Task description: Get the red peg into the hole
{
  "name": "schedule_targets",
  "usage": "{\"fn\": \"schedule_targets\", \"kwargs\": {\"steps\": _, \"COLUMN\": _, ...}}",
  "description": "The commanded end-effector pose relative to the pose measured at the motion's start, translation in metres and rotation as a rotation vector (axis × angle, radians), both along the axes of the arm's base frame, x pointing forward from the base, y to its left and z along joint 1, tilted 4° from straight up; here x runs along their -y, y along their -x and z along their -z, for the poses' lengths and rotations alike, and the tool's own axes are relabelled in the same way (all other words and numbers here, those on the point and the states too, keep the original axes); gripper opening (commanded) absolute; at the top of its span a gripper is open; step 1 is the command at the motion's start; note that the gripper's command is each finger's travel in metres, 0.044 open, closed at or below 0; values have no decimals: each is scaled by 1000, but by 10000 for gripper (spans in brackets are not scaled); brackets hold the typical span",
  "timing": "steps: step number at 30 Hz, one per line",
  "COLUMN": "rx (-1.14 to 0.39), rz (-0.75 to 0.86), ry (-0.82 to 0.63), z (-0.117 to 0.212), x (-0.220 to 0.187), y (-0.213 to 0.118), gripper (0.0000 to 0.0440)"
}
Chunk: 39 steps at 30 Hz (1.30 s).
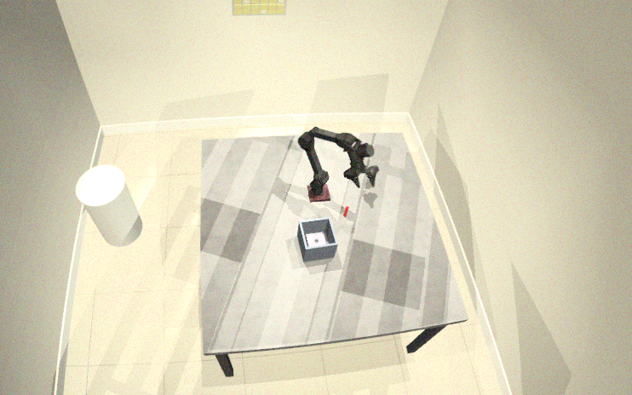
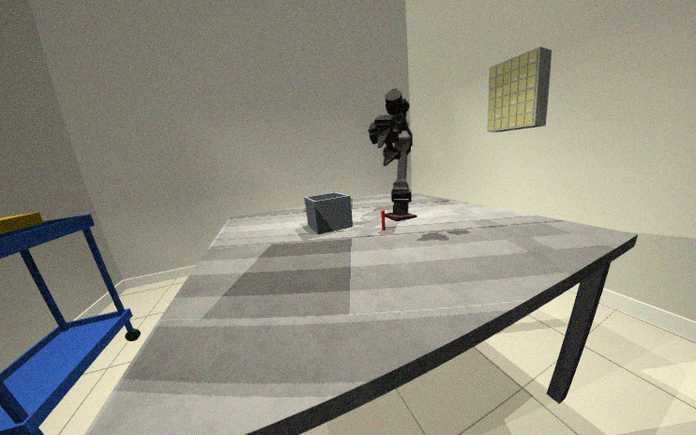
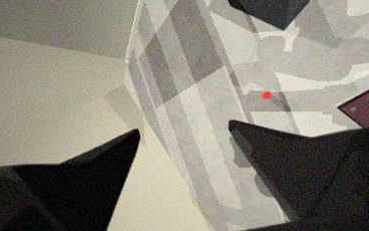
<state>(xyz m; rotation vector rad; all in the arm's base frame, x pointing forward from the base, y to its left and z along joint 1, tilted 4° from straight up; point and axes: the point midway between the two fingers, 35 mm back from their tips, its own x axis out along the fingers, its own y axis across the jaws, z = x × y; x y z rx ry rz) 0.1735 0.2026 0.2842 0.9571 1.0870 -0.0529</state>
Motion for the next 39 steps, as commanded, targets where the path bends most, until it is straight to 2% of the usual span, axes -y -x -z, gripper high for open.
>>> {"fn": "schedule_targets", "kwargs": {"steps": 1, "rx": -105, "rz": 59, "ry": 16, "z": 20, "x": 4, "y": -3, "gripper": 440}}
{"fn": "schedule_targets", "kwargs": {"steps": 20, "rx": -544, "rz": 281, "ry": 129, "z": 110, "x": 33, "y": 2, "gripper": 440}}
{"fn": "schedule_targets", "kwargs": {"steps": 39, "rx": -757, "rz": 355, "ry": 229, "z": 174, "x": 54, "y": 25, "gripper": 440}}
